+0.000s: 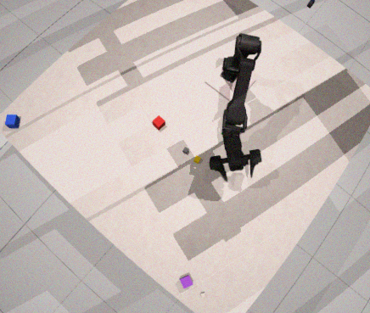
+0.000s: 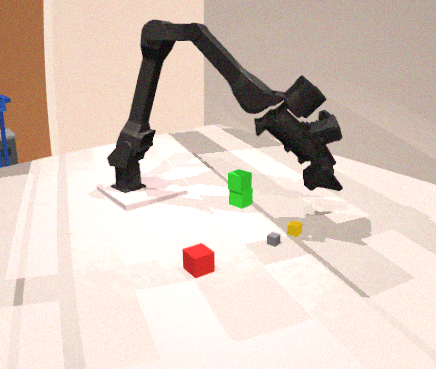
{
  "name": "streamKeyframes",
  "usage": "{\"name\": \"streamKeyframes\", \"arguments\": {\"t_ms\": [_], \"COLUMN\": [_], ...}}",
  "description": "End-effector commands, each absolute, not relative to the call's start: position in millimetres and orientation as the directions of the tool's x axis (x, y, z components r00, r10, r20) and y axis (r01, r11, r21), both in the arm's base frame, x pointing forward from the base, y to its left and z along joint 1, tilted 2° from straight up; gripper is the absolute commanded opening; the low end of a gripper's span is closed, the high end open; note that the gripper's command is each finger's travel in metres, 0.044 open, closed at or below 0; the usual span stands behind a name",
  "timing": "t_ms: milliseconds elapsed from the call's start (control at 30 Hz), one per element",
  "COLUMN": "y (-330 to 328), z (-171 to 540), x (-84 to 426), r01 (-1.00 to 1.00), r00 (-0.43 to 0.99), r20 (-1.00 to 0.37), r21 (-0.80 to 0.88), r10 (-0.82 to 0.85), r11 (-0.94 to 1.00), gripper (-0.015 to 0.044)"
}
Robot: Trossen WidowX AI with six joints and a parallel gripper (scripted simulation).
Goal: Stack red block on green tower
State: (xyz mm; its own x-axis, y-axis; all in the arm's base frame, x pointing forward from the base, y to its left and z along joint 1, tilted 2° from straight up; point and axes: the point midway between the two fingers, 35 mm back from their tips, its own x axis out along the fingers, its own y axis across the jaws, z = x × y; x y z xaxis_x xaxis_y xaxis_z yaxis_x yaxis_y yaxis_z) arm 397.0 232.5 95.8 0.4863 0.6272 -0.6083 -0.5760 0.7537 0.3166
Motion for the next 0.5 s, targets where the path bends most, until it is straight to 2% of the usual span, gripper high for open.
{"name": "streamKeyframes", "arguments": {"t_ms": [0,233,467], "y": [178,88,2], "z": [94,94,100], "x": [426,445,437], "r01": [-0.446,-0.245,-0.054], "r00": [0.512,0.474,0.354], "r20": [-0.702,-0.826,-0.923], "r21": [0.276,0.210,0.141], "r10": [0.496,0.306,0.151], "r11": [0.851,0.947,0.989], "gripper": [0.0440,0.0440,0.0440]}}
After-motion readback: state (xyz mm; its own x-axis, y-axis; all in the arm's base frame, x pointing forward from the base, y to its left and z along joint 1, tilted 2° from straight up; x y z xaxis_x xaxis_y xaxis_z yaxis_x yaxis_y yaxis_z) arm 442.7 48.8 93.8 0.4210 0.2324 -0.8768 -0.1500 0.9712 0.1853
